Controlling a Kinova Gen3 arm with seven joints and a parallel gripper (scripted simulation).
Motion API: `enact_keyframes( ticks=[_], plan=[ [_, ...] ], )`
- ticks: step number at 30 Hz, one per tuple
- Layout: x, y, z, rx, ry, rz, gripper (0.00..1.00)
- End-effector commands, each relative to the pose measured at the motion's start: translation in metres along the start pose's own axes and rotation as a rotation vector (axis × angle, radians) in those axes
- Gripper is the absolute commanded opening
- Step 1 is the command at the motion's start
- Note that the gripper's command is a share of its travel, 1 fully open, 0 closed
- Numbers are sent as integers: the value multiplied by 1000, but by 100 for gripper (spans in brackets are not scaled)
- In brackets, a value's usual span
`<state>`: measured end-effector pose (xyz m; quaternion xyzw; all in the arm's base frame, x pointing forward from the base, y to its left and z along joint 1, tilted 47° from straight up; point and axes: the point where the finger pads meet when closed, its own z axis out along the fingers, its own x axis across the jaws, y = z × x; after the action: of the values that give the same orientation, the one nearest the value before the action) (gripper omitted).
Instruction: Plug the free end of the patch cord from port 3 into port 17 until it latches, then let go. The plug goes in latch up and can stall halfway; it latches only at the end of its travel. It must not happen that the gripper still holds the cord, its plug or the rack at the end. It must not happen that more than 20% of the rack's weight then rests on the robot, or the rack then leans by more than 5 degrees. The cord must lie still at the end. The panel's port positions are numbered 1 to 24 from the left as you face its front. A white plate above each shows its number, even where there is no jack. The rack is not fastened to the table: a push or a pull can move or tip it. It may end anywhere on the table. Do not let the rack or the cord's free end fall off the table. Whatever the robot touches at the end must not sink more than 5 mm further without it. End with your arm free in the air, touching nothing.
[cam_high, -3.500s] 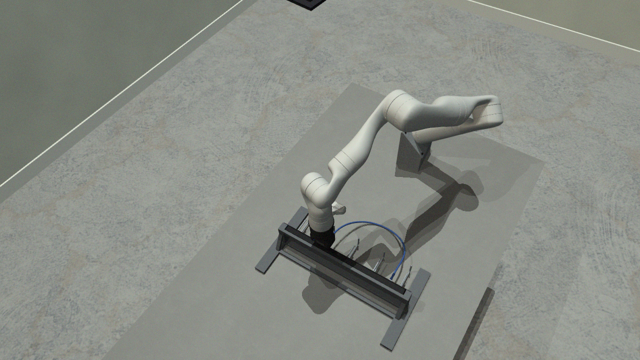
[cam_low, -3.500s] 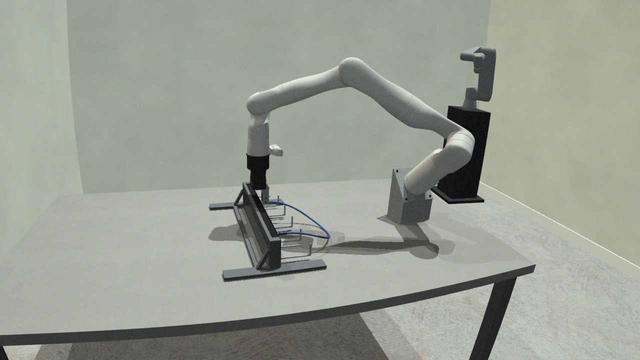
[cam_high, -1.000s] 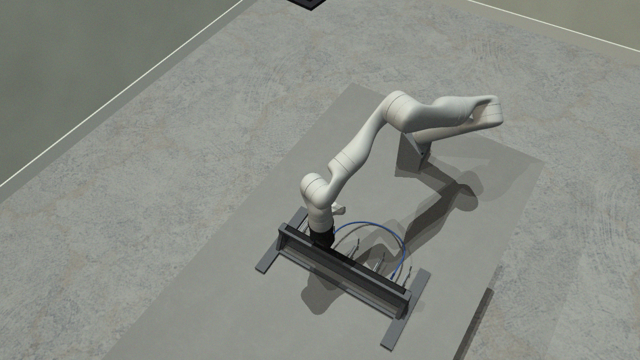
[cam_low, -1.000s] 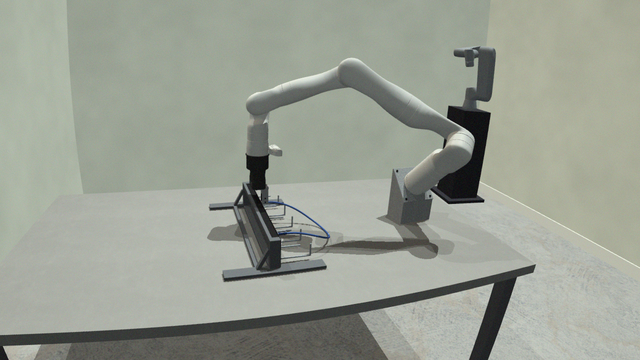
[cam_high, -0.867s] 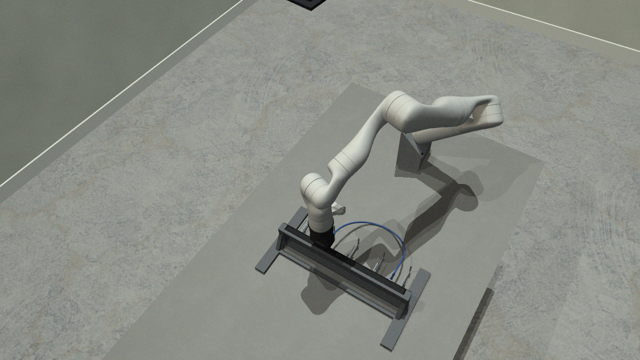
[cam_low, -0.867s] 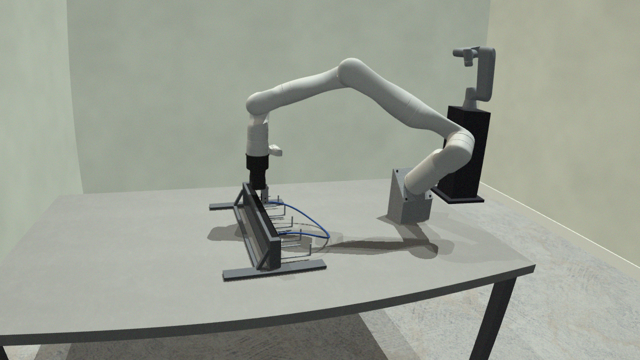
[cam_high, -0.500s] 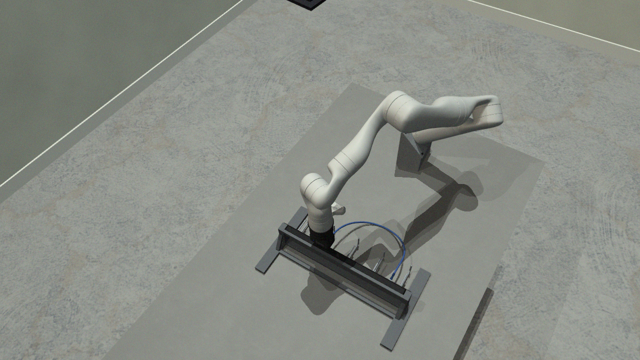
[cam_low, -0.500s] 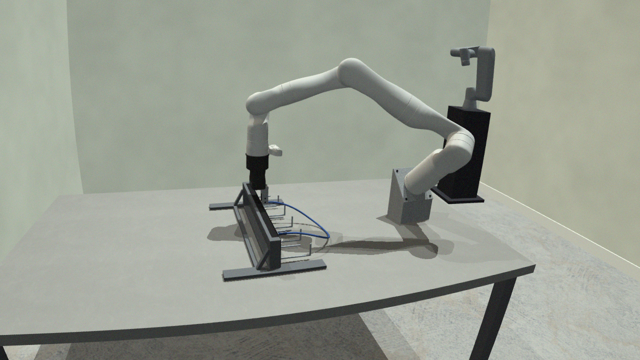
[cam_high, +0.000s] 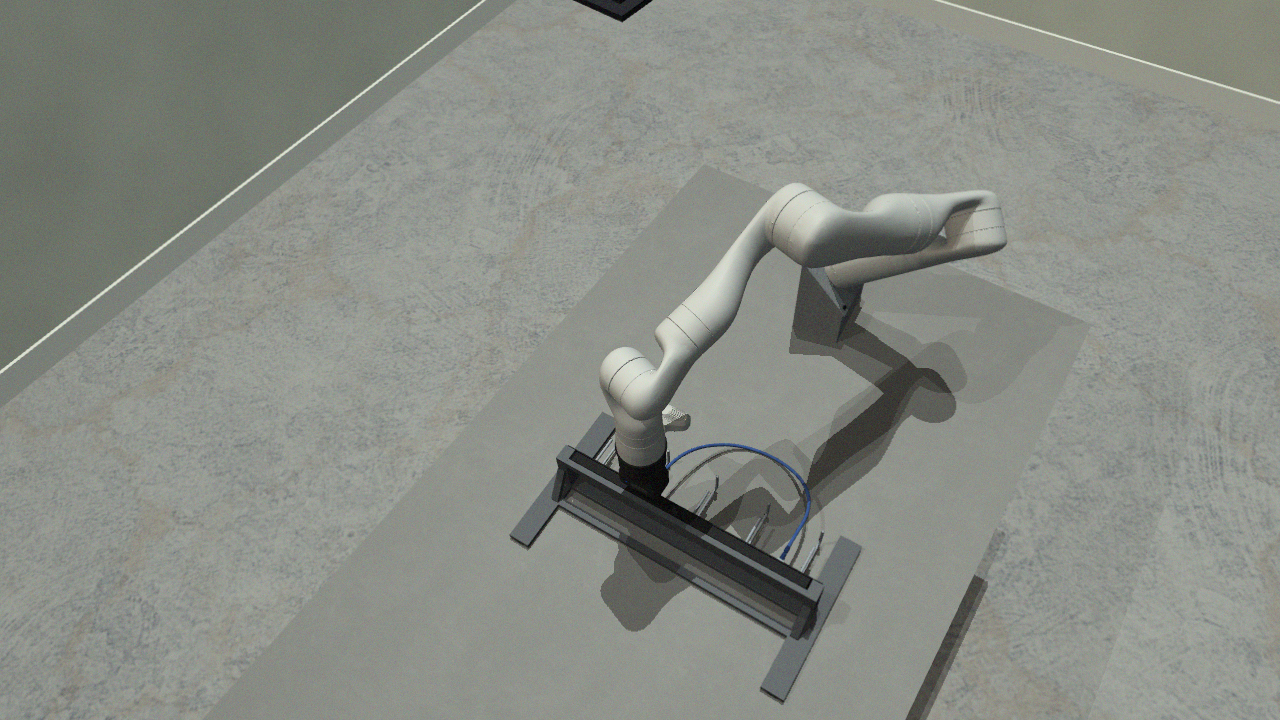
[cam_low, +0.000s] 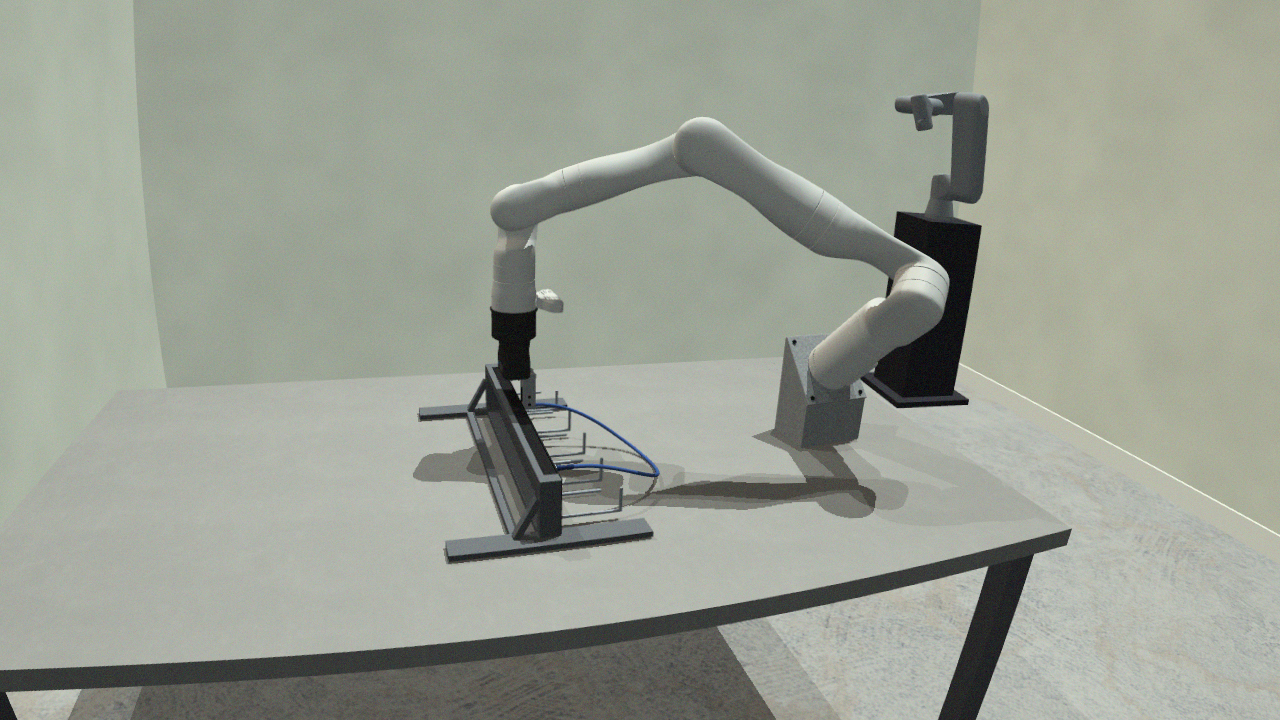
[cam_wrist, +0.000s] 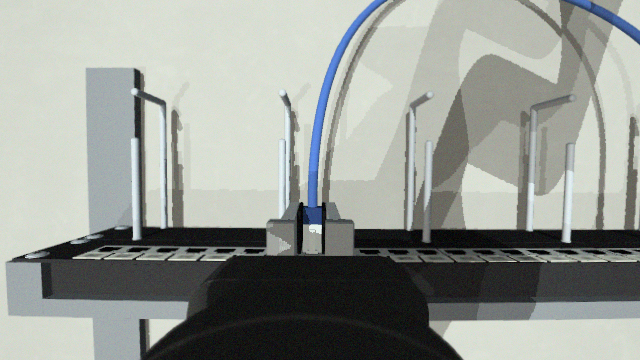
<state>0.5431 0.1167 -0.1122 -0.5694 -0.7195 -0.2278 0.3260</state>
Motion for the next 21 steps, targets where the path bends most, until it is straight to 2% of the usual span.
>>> enact_keyframes(
  ticks=[1, 21],
  plan=[
    [3, 2, -1, -2, 2, -15, 0],
    [2, 6, -1, -9, 0, -12, 0]
  ],
)
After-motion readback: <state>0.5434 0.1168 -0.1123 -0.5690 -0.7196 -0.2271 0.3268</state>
